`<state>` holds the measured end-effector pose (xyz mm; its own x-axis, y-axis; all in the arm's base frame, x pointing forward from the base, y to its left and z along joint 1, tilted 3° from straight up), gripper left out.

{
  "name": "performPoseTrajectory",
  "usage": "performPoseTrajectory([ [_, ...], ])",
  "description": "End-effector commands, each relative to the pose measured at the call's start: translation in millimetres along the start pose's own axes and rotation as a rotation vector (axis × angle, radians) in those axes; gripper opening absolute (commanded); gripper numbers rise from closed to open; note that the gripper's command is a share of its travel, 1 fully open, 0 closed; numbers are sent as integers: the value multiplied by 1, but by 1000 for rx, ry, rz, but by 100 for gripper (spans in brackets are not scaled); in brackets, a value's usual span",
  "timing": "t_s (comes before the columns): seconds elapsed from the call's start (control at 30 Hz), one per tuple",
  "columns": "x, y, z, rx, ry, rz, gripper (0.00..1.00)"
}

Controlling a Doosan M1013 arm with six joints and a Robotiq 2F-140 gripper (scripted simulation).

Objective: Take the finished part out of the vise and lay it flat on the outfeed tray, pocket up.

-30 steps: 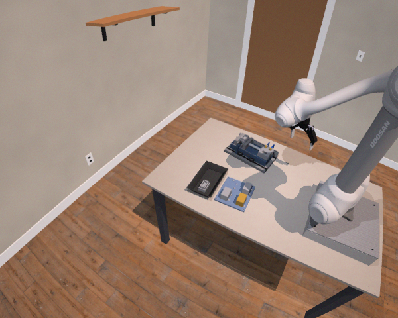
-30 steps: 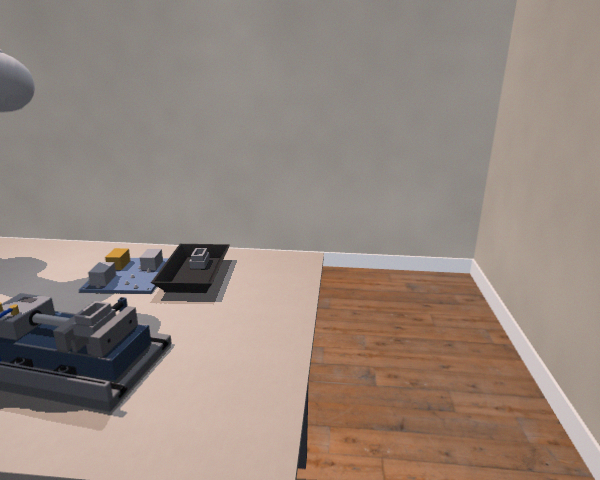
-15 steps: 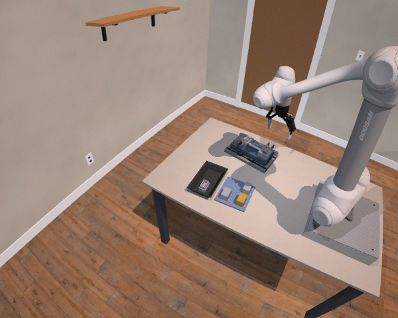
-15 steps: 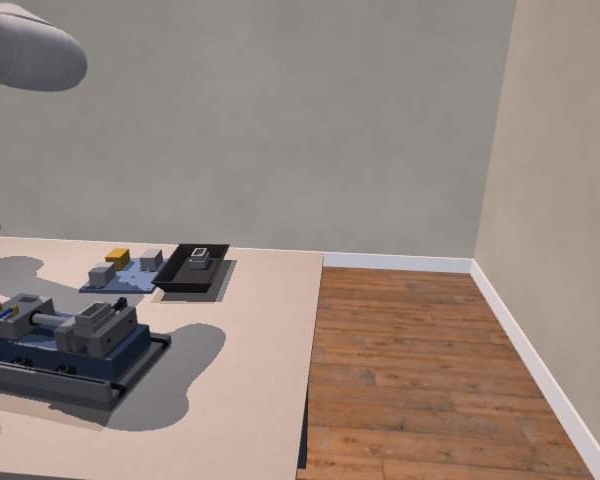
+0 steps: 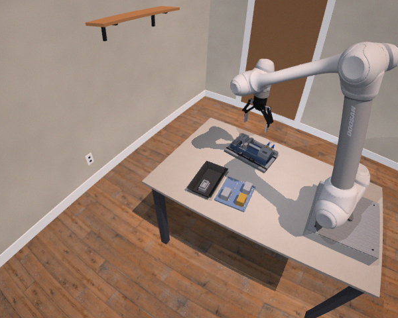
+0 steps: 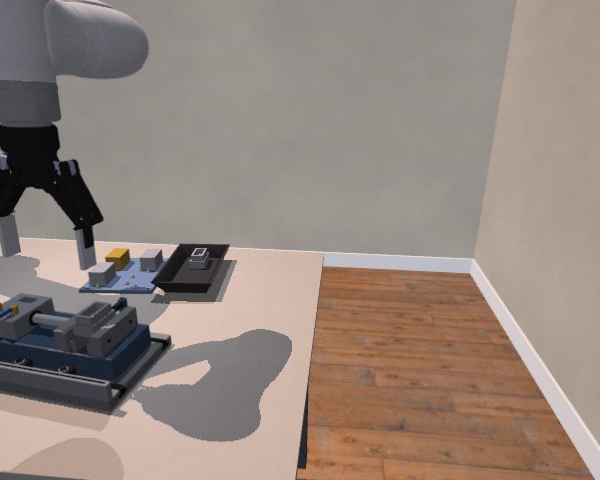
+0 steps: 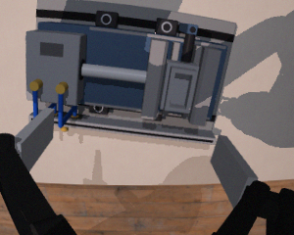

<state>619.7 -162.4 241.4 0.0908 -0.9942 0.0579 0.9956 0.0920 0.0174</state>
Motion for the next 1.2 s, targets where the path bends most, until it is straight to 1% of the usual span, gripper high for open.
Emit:
performPoseTrajectory([
  [0.0, -6, 41, -1, 23, 26, 37, 100],
  [0.07, -7, 48, -1, 28, 31, 45, 100],
  [0.23, -7, 48, -1, 28, 31, 45, 100],
  [0.27, -7, 48, -1, 28, 31, 45, 0],
  [1.17, -7, 48, -1, 28, 31, 45, 0],
])
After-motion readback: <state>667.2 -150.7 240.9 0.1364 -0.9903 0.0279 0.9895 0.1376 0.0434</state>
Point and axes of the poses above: the point where the finger pads meet when closed, its own z axis back along the fingers, its own y axis across the jaws, x = y × z, the point moved 6 cm from there along z, back along the fingers, and after that the axes turned 14 degrees about z, right-handed, at the moved point
